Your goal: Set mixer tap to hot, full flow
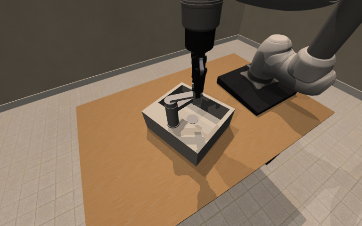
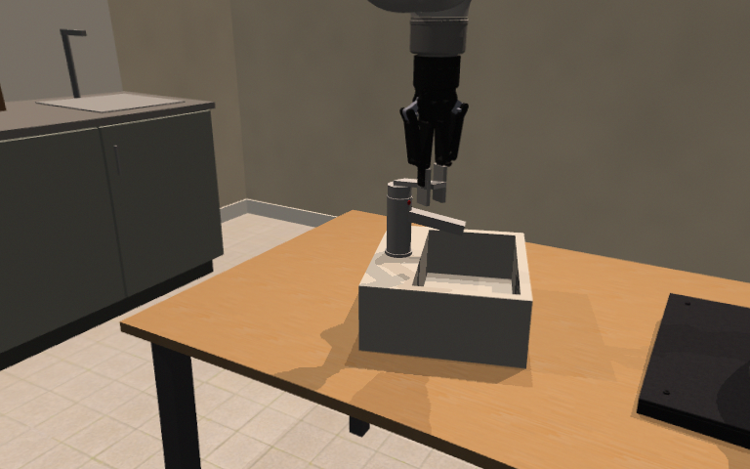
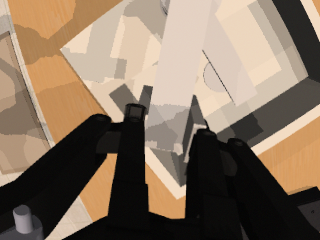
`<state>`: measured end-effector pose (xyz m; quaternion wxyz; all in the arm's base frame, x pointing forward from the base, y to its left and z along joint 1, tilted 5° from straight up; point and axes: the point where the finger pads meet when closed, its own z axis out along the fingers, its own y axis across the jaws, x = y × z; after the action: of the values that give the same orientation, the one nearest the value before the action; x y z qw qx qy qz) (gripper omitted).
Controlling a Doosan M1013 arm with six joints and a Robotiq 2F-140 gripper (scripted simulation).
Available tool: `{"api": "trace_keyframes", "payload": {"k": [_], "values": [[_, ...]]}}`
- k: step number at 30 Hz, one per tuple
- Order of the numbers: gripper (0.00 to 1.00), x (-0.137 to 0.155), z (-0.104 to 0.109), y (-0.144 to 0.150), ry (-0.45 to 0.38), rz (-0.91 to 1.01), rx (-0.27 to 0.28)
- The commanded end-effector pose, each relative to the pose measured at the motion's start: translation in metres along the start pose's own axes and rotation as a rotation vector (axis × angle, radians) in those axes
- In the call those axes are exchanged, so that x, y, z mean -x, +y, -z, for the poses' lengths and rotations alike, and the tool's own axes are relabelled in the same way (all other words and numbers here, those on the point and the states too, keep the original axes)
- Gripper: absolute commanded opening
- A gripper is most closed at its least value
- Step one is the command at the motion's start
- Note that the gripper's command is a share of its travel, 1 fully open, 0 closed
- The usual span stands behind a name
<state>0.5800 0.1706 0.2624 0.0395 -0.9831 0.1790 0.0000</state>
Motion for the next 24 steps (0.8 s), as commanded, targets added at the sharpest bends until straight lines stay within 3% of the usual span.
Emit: {"api": "trace_keyframes", "payload": {"k": [1,11,24], "values": [[0.00,-0.001,0.004,0.000,0.000,0.000,0.000],[0.00,-0.010,0.021,0.000,0.000,0.000,0.000],[0.00,-0.011,0.022,0.000,0.000,0.000,0.000]]}}
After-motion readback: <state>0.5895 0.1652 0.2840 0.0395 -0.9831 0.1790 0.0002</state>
